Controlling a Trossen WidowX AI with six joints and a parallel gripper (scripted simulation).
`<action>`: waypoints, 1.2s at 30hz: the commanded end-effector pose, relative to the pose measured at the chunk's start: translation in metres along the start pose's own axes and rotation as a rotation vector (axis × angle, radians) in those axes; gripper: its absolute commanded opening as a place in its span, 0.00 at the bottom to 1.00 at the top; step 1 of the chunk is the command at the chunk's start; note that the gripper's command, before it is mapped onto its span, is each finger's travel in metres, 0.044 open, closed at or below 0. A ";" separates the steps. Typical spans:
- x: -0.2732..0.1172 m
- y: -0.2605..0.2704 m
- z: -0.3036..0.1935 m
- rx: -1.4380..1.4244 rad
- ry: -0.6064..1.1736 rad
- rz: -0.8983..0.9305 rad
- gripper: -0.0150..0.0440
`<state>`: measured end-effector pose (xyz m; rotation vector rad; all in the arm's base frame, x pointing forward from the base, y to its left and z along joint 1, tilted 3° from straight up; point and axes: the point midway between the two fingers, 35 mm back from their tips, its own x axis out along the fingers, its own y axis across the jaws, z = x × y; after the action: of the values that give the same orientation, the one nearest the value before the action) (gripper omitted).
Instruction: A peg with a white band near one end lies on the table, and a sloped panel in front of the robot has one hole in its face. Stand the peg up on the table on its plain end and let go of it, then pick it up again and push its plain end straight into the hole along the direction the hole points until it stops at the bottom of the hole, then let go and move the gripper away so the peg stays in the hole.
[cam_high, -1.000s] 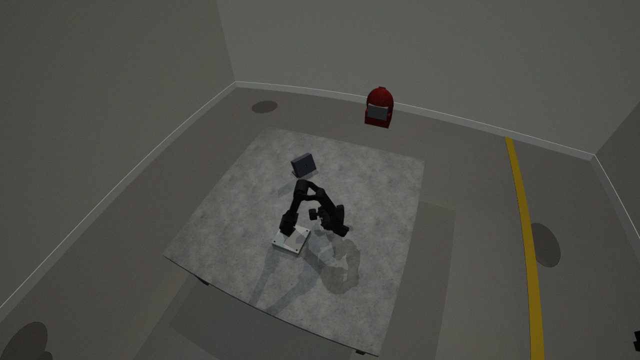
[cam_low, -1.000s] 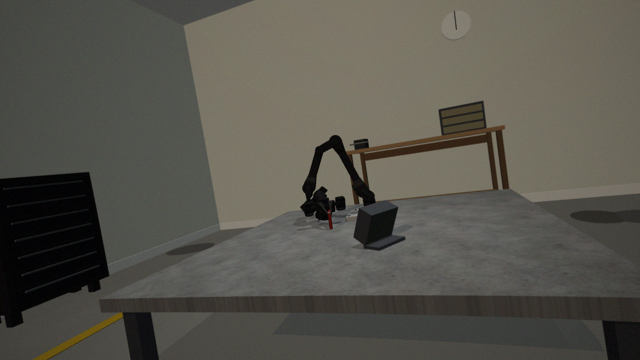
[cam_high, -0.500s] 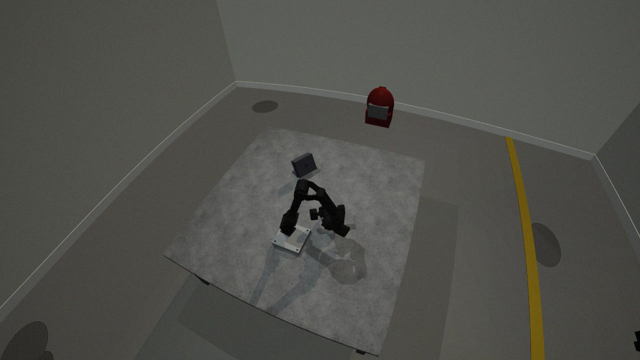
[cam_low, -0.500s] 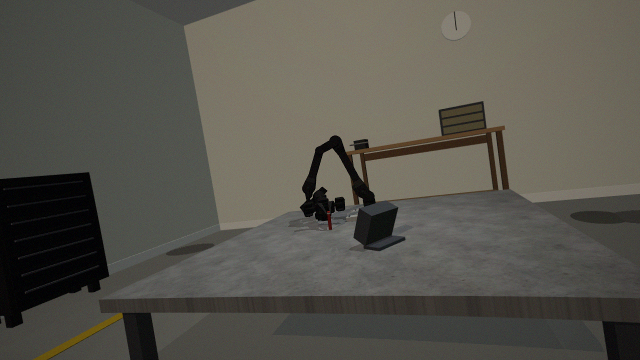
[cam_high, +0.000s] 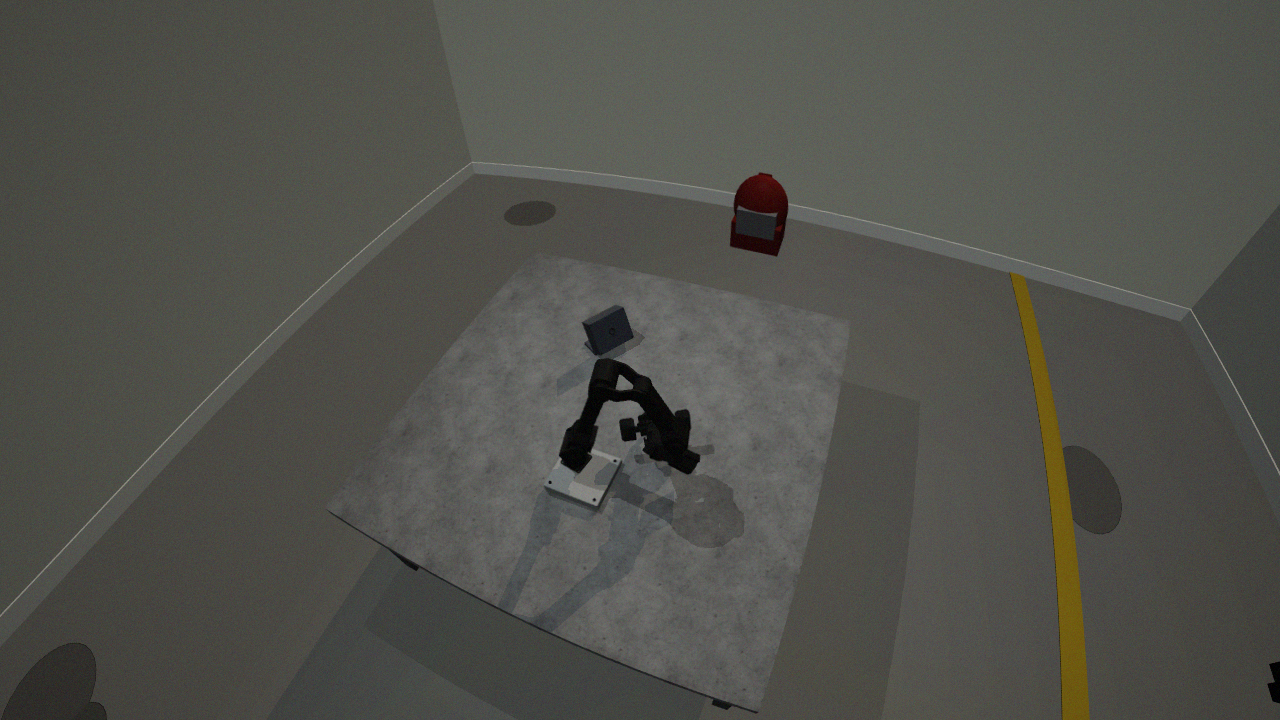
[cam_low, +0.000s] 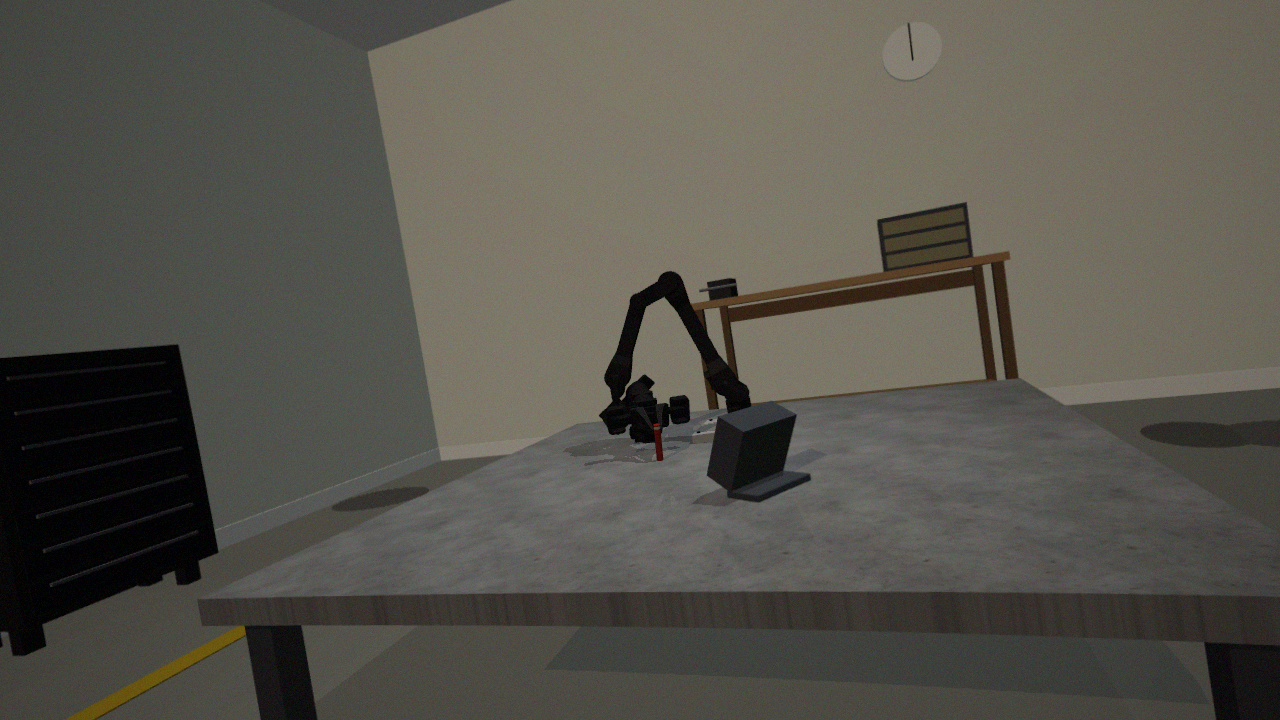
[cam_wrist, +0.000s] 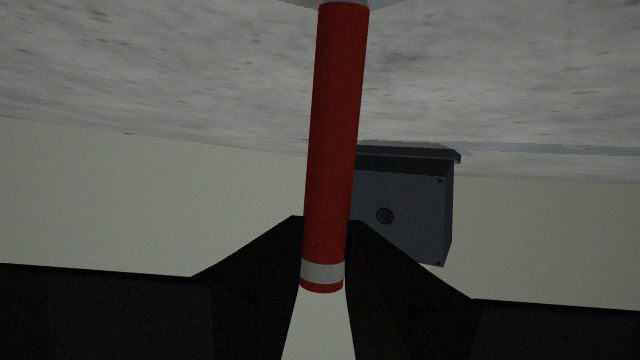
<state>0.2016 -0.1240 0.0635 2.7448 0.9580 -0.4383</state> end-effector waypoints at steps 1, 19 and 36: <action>0.000 0.000 0.001 0.001 0.000 0.000 0.34; -0.003 0.001 0.004 0.002 0.002 0.009 0.34; -0.005 0.003 0.005 0.004 0.010 0.020 0.34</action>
<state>0.1991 -0.1298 0.0627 2.7614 0.9305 -0.4237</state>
